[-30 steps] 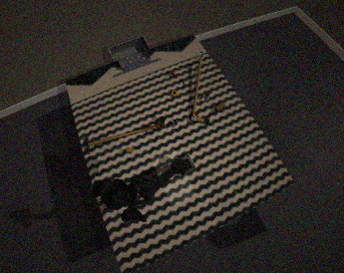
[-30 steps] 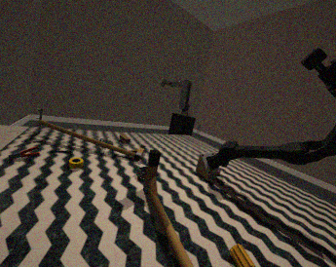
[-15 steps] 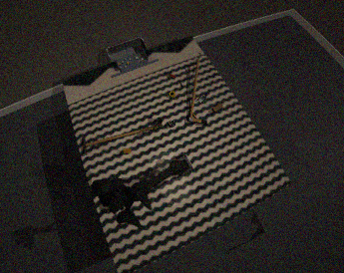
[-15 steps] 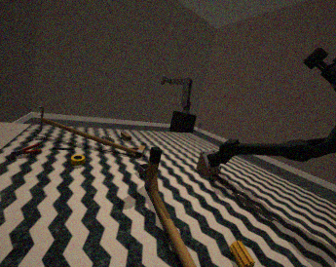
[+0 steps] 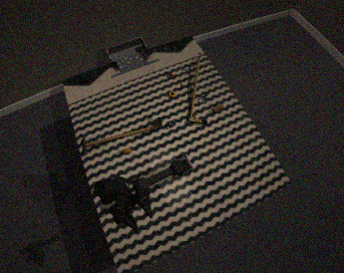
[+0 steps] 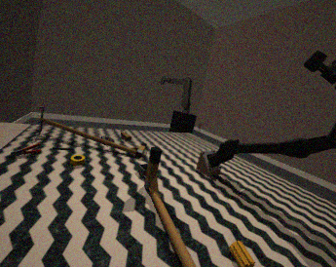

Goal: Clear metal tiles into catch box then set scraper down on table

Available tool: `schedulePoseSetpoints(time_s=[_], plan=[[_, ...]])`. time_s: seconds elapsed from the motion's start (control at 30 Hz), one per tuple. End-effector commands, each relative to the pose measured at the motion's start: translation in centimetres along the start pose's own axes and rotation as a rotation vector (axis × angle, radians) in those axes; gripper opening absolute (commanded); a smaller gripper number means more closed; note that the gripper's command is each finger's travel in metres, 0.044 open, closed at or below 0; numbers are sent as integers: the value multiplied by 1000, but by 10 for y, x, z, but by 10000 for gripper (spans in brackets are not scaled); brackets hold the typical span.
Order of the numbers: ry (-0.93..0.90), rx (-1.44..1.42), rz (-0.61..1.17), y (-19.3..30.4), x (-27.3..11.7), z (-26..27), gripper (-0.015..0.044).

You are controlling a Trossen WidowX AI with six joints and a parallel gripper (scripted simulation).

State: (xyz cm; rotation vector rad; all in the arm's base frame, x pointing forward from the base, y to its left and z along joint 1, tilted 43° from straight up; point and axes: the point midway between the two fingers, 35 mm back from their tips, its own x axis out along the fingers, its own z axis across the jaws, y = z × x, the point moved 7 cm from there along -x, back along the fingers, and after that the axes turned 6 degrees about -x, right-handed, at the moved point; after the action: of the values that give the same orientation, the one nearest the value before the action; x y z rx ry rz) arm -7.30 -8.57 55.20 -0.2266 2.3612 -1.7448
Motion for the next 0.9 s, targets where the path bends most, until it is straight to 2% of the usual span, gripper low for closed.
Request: schedulePoseSetpoints(time_s=[0.0, 0.3, 0.87], plan=[[64, -4, 18, -2, 5, 1, 440], [94, -10, 33, -2, 9, 3, 440], [-275, -85, 77, 8, 19, 97, 440]])
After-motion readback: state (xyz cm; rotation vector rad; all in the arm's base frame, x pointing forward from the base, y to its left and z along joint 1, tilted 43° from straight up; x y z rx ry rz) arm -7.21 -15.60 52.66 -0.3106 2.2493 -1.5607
